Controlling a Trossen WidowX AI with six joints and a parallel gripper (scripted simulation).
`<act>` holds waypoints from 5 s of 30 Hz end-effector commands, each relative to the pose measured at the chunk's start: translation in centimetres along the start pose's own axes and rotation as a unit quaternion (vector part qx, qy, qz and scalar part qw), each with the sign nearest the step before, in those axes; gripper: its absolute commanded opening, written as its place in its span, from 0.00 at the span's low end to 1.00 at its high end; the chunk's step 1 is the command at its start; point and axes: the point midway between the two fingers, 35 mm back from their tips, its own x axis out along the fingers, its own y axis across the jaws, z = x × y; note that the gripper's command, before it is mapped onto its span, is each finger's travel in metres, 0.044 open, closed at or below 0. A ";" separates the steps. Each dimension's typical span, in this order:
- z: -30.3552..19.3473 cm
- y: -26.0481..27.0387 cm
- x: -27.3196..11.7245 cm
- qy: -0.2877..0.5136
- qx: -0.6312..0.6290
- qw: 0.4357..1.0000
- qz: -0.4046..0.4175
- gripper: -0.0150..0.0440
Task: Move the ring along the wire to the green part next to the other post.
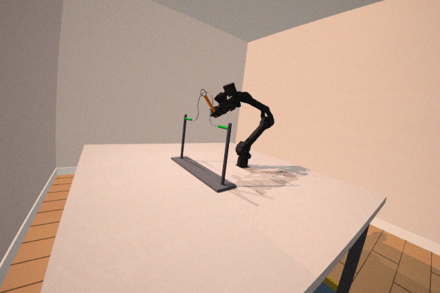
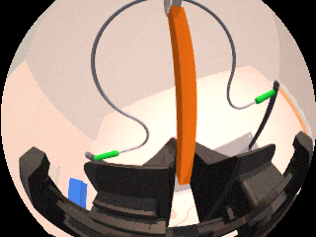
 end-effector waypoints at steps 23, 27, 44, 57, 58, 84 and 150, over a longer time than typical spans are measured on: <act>0.3 -1.5 0.0 -0.024 -0.169 0.980 -0.098 0.00; 0.3 -1.7 0.0 -0.027 -0.194 0.974 -0.112 0.00; 0.8 -2.5 -0.1 -0.041 -0.298 0.938 -0.172 0.00; 1.2 -3.1 -0.3 -0.051 -0.375 0.900 -0.215 0.00; 1.2 -3.1 -0.3 -0.052 -0.381 0.897 -0.219 0.00; 2.3 -3.9 -0.9 -0.070 -0.522 0.795 -0.299 0.00; 5.1 -3.7 -2.5 -0.100 -0.776 0.436 -0.445 0.00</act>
